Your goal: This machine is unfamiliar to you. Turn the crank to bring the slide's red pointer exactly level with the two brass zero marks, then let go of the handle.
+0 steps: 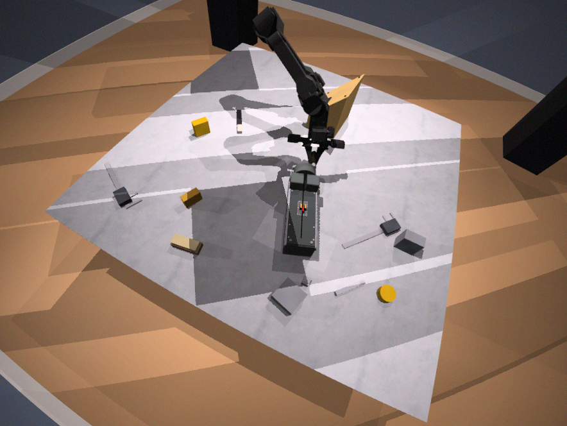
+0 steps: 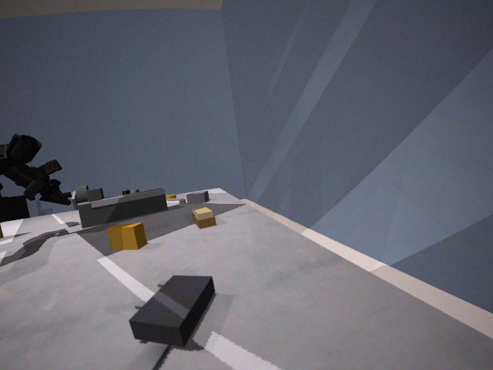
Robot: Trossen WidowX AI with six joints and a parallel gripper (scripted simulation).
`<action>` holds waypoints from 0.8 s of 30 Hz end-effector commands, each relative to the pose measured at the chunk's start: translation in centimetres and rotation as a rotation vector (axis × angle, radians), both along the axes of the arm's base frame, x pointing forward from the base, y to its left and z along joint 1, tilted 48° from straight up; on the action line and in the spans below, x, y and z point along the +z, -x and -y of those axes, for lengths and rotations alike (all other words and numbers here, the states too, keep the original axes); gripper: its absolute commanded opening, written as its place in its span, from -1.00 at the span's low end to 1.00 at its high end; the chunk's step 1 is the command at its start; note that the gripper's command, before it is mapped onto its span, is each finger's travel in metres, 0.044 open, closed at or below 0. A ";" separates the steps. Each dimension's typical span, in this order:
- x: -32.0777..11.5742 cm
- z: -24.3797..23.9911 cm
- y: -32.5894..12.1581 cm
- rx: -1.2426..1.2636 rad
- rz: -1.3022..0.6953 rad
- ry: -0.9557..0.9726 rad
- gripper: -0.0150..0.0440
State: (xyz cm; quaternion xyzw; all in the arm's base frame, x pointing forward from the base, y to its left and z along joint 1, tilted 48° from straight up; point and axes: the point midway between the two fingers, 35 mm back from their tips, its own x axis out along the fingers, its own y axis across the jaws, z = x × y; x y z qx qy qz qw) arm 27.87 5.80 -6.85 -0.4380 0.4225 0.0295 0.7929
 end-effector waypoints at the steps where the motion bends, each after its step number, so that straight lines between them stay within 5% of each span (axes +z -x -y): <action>1: 0.8 -0.4 -0.1 0.005 0.010 0.003 -0.49; 24: 3.3 0.6 -1.3 0.005 0.010 0.004 -0.49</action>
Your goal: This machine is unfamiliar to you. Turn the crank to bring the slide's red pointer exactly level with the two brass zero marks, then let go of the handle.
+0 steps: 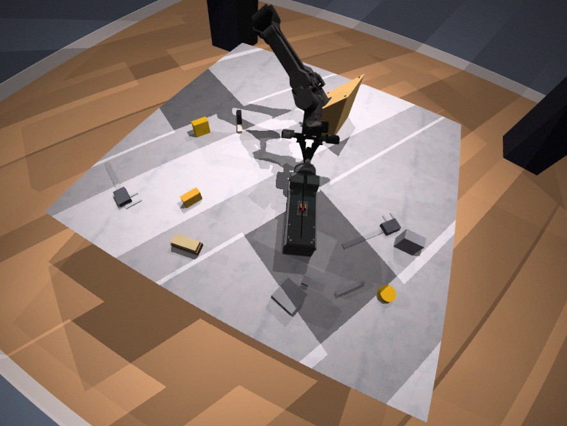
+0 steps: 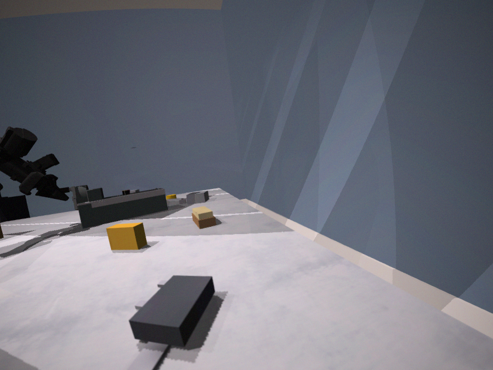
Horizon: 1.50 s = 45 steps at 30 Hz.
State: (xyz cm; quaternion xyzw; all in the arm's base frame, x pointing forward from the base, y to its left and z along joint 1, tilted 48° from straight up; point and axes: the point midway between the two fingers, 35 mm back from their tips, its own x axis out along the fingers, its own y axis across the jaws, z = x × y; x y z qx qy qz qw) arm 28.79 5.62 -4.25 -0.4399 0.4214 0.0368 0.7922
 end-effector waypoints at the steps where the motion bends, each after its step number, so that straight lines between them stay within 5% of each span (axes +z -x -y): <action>1: 0.7 0.4 -0.4 -0.009 0.015 0.006 -0.49; 45: 0.0 4.8 -1.6 -0.009 0.015 0.010 -0.49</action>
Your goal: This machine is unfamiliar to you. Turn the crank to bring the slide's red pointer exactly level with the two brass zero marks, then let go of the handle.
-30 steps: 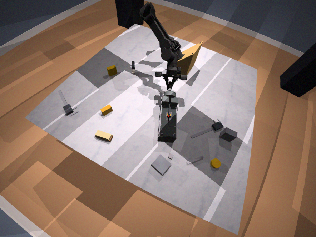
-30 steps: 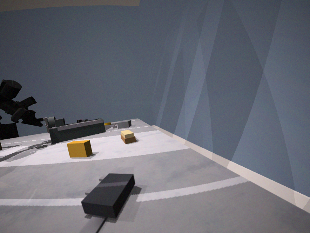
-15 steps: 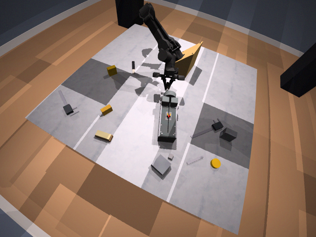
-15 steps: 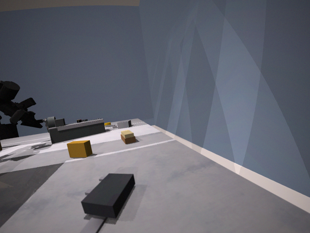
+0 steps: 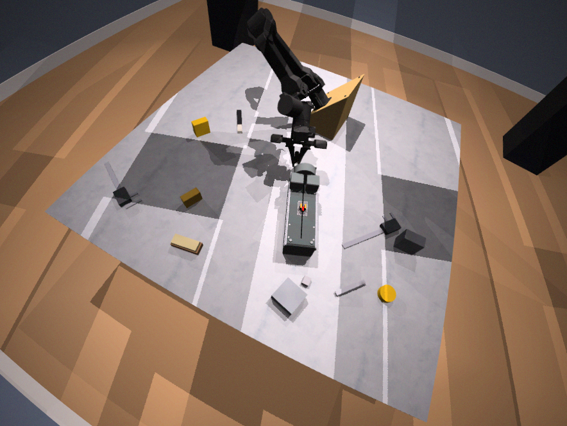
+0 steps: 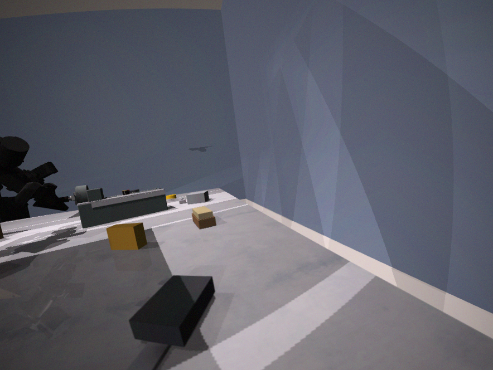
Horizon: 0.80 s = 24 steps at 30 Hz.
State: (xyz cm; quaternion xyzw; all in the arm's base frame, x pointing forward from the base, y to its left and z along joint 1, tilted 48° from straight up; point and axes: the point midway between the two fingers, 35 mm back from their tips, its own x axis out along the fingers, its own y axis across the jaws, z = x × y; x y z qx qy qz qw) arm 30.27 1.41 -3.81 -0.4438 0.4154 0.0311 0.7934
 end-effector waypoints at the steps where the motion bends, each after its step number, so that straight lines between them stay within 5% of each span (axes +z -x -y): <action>1: -0.5 0.7 -0.1 -0.008 0.000 0.000 -0.49; 24: -4.1 1.1 1.0 -0.008 -0.001 0.001 -0.49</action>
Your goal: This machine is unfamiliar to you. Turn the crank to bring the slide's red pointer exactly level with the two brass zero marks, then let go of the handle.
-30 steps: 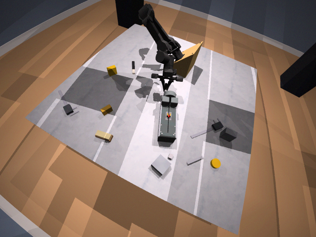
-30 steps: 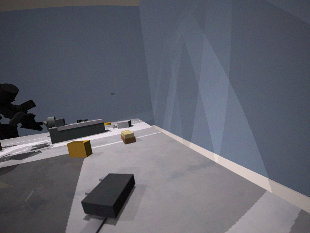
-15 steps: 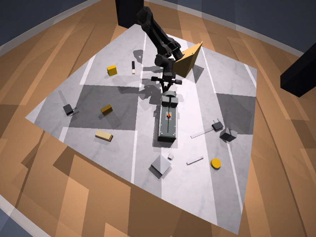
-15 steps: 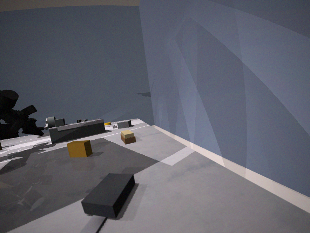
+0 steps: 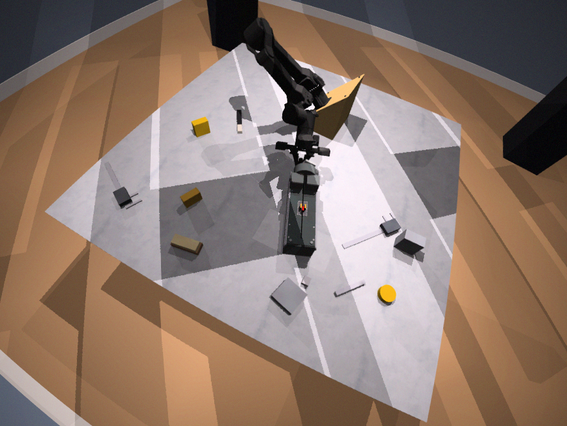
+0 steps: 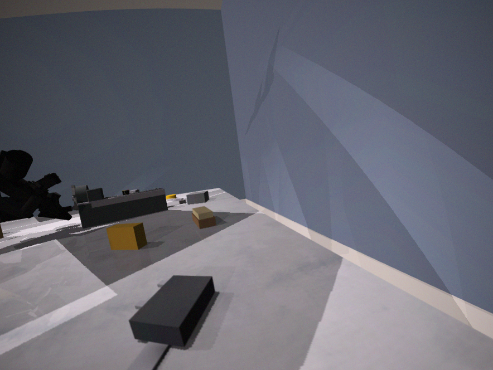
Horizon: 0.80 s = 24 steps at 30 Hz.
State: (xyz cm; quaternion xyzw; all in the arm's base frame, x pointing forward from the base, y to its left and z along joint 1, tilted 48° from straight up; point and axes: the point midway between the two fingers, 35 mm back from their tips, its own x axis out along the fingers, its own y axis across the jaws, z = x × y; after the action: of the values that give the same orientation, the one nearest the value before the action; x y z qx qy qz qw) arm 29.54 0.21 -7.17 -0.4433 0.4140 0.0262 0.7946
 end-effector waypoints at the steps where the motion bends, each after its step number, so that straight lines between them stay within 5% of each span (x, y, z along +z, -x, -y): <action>1: -0.8 -0.2 0.3 -0.001 -0.009 -0.002 -0.49; 24: -1.9 -1.7 1.3 -0.001 -0.008 -0.003 -0.49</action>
State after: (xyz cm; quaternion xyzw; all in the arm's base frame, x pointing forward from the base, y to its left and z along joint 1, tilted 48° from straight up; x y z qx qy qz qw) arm 28.59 1.28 -8.67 -0.4398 0.4159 0.0157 0.7958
